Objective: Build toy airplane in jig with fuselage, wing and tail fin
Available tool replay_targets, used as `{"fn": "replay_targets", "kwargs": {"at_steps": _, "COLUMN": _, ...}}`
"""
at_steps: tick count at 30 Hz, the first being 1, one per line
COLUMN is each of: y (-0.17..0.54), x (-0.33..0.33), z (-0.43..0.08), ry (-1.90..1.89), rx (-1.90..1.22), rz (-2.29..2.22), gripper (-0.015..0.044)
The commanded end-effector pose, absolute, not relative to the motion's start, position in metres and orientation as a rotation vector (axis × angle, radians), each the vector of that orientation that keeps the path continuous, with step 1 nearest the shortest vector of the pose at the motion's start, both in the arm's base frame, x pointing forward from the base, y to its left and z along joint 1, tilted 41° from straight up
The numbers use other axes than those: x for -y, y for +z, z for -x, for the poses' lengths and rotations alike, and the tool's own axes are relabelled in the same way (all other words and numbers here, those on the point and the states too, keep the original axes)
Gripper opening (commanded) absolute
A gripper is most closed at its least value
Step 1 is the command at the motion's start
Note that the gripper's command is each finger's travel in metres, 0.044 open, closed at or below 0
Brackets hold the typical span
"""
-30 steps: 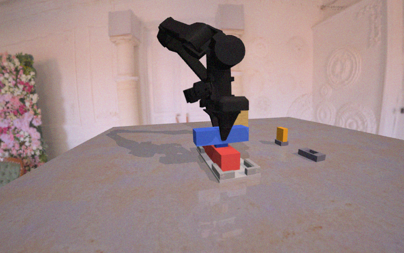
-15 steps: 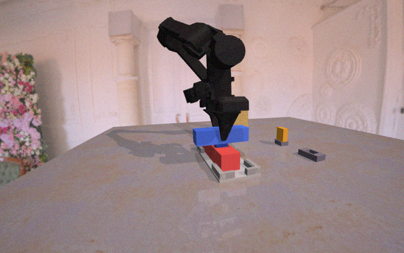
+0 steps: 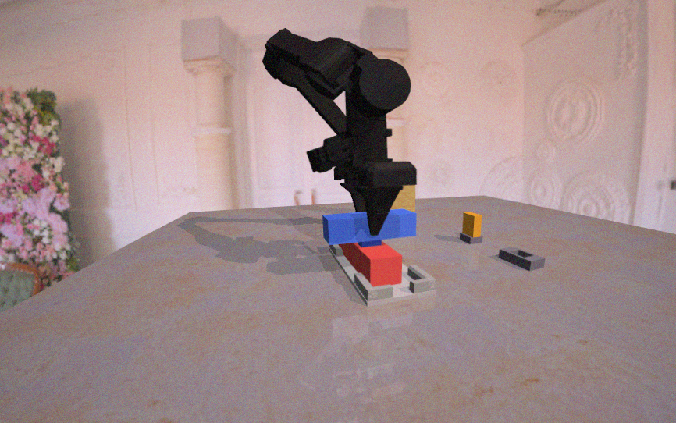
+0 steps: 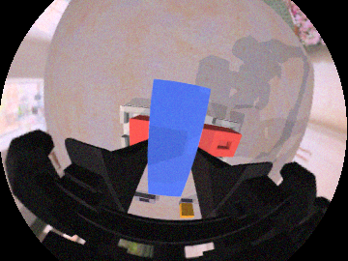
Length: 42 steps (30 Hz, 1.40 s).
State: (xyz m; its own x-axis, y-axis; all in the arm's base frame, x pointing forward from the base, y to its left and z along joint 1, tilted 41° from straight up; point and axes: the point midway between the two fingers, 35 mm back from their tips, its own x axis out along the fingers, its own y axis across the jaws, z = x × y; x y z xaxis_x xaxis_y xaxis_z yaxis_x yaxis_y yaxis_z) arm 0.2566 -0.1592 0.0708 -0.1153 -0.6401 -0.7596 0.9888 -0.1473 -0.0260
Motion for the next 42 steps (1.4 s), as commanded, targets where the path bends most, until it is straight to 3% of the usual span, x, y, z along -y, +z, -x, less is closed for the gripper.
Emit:
{"fn": "replay_targets", "kwargs": {"at_steps": 1, "y": 0.0681, "x": 0.1604, "z": -0.2548, "ry": -1.615, "rx": -0.662, "rz": -0.717, "gripper": 0.0195}}
{"fn": "replay_targets", "kwargs": {"at_steps": 36, "y": 0.068, "x": 0.1606, "z": -0.2549, "ry": -1.615, "rx": -0.662, "rz": -0.717, "gripper": 0.0195}}
{"fn": "replay_targets", "kwargs": {"at_steps": 42, "y": 0.0699, "x": 0.1599, "z": -0.2569, "ry": -1.611, "rx": -0.656, "rz": -0.721, "gripper": 0.0155}}
